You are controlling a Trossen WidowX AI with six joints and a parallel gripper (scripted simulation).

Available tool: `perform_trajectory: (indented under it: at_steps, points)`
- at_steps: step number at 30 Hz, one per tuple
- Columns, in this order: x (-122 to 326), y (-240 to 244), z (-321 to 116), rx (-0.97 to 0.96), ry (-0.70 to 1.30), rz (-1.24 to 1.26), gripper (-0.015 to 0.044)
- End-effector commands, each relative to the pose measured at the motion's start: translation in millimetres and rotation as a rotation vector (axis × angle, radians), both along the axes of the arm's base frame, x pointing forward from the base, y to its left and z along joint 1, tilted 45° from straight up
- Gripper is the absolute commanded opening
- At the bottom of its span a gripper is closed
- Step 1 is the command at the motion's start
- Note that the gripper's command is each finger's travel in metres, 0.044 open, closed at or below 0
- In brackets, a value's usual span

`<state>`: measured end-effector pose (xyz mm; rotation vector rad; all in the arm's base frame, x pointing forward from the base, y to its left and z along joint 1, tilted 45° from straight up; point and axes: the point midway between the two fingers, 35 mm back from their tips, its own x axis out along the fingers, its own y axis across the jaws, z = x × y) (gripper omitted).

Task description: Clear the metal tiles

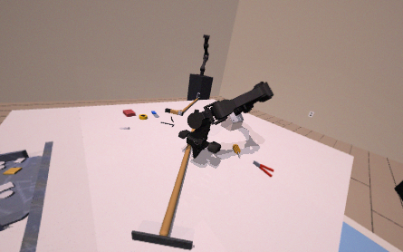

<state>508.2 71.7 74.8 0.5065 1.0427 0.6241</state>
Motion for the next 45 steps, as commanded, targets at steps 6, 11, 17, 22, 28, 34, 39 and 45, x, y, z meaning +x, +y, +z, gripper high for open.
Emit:
perform_trajectory:
  at_steps: [6, 11, 17, 22, 28, 34, 39, 45]
  points:
    - [8, -5, -2, 0.001, -0.005, 0.005, 0.0000]
    - [11, -8, -4, 0.000, -0.005, 0.005, 0.0000]
    - [16, -11, -7, 0.000, -0.005, 0.005, 0.0000]
    - [19, -14, -9, -0.001, -0.005, 0.005, 0.0000]
    - [23, -18, -12, -0.001, -0.005, 0.005, 0.0000]
    - [27, -22, -14, -0.002, -0.005, 0.006, 0.0000]
    - [30, -25, -17, -0.002, -0.005, 0.006, 0.0000]
    - [33, -29, -19, -0.002, -0.005, 0.006, 0.0000]
